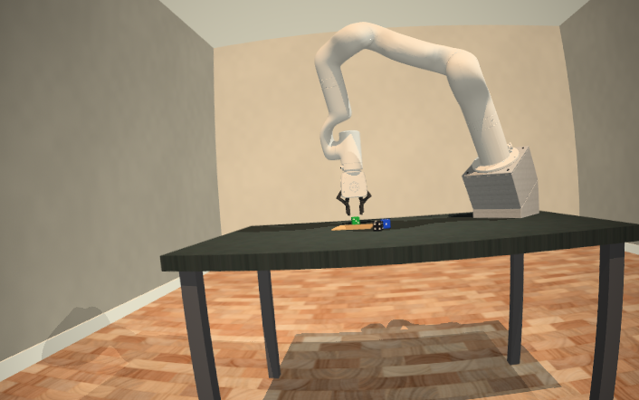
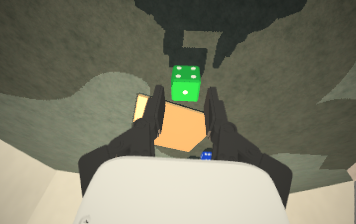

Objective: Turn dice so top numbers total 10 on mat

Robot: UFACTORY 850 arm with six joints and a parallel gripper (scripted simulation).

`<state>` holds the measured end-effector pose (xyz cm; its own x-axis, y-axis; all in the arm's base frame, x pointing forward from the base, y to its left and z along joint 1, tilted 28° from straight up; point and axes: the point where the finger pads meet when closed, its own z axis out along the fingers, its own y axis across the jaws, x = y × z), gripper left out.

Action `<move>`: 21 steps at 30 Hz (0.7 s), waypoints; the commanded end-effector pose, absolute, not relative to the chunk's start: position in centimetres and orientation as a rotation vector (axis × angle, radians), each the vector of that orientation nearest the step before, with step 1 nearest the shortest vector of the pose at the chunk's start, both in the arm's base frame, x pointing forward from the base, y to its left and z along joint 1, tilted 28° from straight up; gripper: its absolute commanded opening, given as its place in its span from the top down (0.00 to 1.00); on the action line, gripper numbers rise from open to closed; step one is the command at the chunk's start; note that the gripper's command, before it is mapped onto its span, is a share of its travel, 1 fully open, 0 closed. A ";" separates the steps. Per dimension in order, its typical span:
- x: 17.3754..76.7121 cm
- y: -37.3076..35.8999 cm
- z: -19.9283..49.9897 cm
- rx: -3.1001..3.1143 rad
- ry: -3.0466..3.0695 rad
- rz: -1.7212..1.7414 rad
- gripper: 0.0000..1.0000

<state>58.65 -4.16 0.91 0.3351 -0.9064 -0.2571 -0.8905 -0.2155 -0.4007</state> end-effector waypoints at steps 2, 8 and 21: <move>58.7 -4.2 1.0 -2.127 1.573 -0.046 0.53; 58.7 -4.2 1.0 -2.127 1.573 -0.046 0.53; 59.1 -3.8 -0.1 -2.127 1.573 -0.046 0.53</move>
